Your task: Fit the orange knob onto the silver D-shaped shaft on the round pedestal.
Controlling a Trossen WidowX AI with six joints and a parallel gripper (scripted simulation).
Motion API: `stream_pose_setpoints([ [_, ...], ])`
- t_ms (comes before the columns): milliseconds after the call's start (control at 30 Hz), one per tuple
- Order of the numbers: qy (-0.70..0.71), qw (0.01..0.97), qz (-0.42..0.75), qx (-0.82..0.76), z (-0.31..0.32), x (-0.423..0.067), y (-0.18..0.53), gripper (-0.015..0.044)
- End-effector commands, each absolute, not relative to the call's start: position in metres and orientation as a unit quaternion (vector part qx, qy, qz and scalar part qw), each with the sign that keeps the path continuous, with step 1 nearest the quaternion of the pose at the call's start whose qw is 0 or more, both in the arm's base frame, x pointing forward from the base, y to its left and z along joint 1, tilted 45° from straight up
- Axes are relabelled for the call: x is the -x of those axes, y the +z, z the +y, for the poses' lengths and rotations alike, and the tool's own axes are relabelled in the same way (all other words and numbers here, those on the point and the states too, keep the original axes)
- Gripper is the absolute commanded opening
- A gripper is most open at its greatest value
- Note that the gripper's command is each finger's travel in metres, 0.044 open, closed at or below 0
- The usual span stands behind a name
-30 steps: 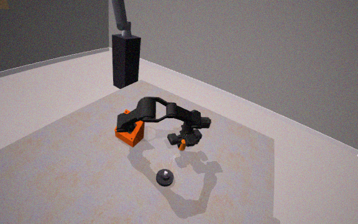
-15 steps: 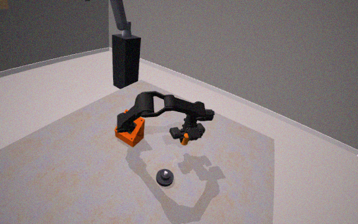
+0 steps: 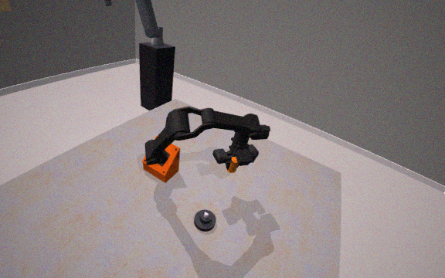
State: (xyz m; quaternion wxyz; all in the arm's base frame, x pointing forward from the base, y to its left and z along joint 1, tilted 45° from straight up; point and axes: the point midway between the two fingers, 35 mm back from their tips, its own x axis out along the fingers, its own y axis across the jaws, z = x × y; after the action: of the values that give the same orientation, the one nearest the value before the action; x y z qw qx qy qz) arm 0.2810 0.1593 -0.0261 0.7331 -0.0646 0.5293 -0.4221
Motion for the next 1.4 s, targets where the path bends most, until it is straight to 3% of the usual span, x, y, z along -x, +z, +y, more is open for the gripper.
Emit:
stream_pose_setpoints([
  [0,-0.421,0.735,0.528,0.059,0.17,-0.28,-0.015,0.0],
  [1367,-0.413,0.737,0.533,0.054,0.084,-0.314,0.049,0.0],
])
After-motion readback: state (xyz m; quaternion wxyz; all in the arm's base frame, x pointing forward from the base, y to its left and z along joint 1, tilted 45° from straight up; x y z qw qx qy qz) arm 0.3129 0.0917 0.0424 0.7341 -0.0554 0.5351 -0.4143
